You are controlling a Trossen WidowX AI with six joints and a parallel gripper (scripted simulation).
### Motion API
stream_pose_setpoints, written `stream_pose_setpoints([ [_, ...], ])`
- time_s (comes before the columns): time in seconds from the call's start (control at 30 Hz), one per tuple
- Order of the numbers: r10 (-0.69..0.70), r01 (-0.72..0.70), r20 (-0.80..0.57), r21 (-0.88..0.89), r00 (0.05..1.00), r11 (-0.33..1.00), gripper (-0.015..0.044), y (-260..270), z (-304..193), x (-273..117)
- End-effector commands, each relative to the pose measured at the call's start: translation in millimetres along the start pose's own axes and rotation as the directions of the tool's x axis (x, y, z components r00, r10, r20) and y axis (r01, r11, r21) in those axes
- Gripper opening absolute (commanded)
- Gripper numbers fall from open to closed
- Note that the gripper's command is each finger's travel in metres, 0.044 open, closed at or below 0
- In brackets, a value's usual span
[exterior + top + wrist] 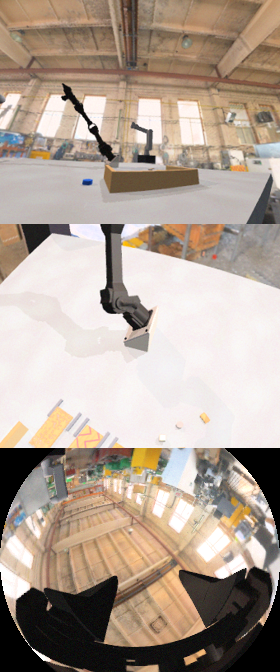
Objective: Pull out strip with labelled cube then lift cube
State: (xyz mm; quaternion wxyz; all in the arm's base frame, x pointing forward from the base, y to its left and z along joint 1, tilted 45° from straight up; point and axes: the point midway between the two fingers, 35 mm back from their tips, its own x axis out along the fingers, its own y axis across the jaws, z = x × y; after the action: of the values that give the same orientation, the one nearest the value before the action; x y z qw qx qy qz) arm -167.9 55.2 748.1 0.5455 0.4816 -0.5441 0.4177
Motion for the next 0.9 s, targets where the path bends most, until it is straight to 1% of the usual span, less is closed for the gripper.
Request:
stream_pose_setpoints([
  [0.0, -0.003, 0.003, 0.001, -0.001, 1.0, 1.0, 0.04, -1.4, 0.7, 0.3],
  [0.07, -0.025, 0.025, 0.013, -0.007, 1.0, 1.0, 0.04, -12.4, 5.8, 2.4],
  [0.13, -0.069, 0.07, 0.035, -0.019, 0.997, 0.997, 0.04, -34.7, 15.4, 5.8],
  [0.23, -0.17, 0.173, 0.074, -0.046, 0.983, 0.984, 0.04, -84.8, 32.5, 9.6],
  [0.33, -0.248, 0.255, 0.1, -0.071, 0.964, 0.964, 0.04, -123.8, 42.3, 9.1],
  [0.43, -0.342, 0.357, 0.132, -0.11, 0.93, 0.928, 0.04, -171.6, 51.0, 4.5],
  [0.63, -0.544, 0.571, 0.175, -0.209, 0.821, 0.794, 0.04, -275.5, 56.4, -21.5],
  [0.77, -0.667, 0.689, 0.186, -0.292, 0.721, 0.663, 0.04, -341.2, 49.8, -51.1],
  [0.87, -0.748, 0.752, 0.188, -0.363, 0.637, 0.55, 0.04, -385.8, 40.4, -78.9],
])
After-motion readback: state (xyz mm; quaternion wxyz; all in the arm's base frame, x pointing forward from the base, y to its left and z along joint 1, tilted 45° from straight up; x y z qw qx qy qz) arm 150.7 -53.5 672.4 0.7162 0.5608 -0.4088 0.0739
